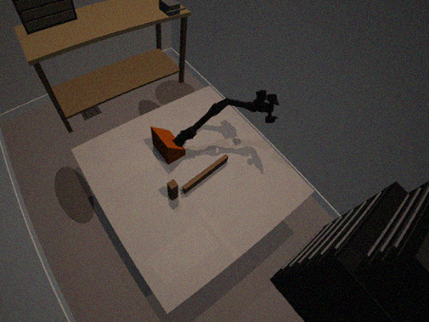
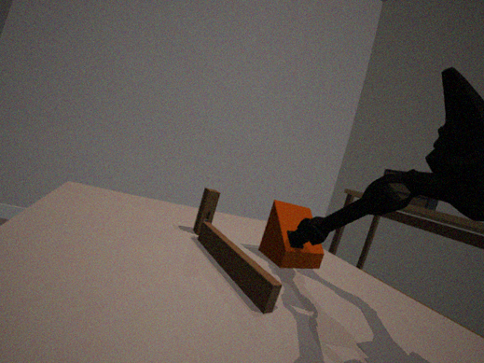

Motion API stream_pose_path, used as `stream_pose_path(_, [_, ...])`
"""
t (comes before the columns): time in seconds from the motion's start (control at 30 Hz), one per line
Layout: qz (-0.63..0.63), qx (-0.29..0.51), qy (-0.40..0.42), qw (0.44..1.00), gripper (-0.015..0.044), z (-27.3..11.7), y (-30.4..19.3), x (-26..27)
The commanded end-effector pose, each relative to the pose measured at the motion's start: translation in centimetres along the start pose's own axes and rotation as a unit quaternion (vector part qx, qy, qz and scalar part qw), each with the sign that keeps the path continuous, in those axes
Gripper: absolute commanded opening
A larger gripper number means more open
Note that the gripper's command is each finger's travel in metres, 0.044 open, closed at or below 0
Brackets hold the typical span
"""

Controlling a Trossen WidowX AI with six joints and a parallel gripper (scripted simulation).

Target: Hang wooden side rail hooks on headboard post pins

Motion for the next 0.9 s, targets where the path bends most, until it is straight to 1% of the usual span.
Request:
stream_pose_path(0.0, [-0.003,0.001,0.001,1.0,0.0426,0.1,0.0,-0.2])
stream_pose_path(0.03, [-0.01,0.002,0.005,1.0,0.044,0.4,-0.1,-0.7])
stream_pose_path(0.2, [-0.084,0.02,0.026,0.996,0.044,3.8,0.2,-5.6])
stream_pose_path(0.43, [-0.187,0.046,0.02,0.981,0.044,8.6,3.0,-12.5])
stream_pose_path(0.63, [-0.263,0.066,-0.018,0.962,0.044,12.1,7.3,-18.1])
stream_pose_path(0.87, [-0.327,0.081,-0.093,0.937,0.044,14.8,14.4,-23.9])
Point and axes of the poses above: the point midway between the two fingers, 35 mm back from their tips, its own z axis out along the fingers, its own x axis across the jaws, y = z × x, the point moved 10 cm from there along -z, back along the fingers, and after that the axes turned 12 degrees about -z, right-handed, at the moved point
